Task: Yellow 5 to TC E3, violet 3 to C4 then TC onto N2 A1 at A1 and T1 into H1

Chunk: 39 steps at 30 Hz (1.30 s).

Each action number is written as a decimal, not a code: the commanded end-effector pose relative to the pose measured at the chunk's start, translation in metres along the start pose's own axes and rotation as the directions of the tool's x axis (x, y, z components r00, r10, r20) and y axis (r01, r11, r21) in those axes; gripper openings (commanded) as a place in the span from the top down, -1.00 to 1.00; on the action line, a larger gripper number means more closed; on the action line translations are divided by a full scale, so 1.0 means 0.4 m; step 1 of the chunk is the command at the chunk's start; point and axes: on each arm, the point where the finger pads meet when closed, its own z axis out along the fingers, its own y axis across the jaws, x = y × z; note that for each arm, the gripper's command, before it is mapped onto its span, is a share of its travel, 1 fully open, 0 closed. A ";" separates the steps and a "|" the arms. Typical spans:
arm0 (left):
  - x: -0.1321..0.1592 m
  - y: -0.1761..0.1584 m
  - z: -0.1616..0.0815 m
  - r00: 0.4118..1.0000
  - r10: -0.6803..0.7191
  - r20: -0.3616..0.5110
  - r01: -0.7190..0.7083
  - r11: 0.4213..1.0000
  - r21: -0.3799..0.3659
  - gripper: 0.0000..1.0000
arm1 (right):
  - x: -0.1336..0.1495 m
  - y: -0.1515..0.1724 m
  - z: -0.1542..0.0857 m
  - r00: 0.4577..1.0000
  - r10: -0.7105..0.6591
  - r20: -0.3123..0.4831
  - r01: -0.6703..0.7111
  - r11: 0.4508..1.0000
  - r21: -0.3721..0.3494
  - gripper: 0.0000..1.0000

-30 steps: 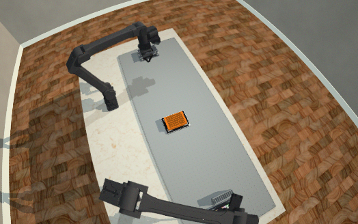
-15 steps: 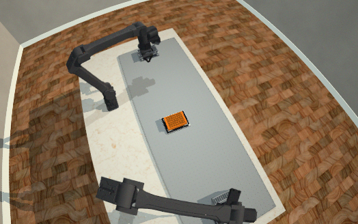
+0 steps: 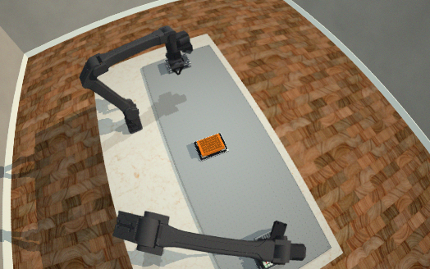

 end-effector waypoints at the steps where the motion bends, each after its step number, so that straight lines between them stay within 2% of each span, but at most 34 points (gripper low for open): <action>1: -0.022 0.005 -0.035 0.999 0.001 0.036 -0.001 1.000 -0.010 -1.00 | -0.025 0.006 -0.045 1.000 0.006 0.011 -0.006 0.999 0.053 0.82; 39: -0.022 0.005 -0.035 0.999 0.001 0.036 -0.001 1.000 -0.010 -1.00 | -0.128 0.103 -0.045 1.000 0.005 0.015 -0.006 0.999 0.052 0.82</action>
